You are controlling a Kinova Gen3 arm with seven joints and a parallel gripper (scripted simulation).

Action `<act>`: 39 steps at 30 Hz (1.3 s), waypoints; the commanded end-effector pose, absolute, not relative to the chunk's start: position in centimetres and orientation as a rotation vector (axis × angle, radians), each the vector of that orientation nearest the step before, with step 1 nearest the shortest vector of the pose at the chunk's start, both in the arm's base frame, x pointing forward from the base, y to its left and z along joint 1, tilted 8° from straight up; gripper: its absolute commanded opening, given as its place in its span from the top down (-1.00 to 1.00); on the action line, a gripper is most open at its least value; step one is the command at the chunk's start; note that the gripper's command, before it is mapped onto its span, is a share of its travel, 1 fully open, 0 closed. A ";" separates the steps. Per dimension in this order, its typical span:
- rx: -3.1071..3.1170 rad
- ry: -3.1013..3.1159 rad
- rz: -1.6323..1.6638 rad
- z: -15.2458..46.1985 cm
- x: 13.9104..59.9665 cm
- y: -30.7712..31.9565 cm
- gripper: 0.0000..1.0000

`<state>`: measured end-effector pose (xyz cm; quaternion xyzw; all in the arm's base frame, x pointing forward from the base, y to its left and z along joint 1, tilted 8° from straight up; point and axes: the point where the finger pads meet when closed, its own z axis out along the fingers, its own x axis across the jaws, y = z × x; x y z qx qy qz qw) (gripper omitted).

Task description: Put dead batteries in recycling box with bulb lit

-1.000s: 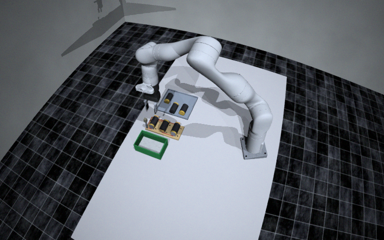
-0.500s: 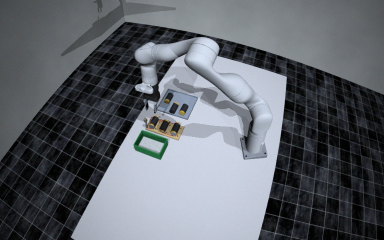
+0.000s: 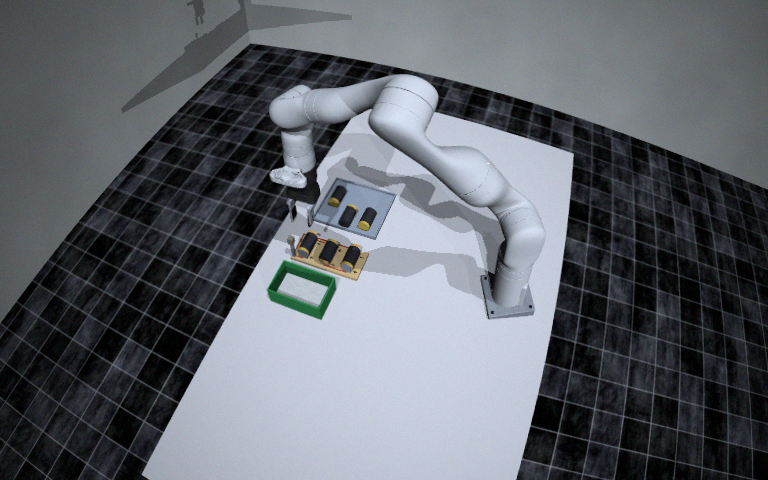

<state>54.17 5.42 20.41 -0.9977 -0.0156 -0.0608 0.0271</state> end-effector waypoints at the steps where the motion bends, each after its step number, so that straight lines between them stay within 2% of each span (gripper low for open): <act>1: -3.082 -0.047 -0.186 19.6 54.2 5.4 -0.81; 14: -3.082 -0.047 -0.186 13.0 55.0 5.8 -0.81; 39: -3.082 -0.047 -0.186 12.9 55.0 5.8 -0.81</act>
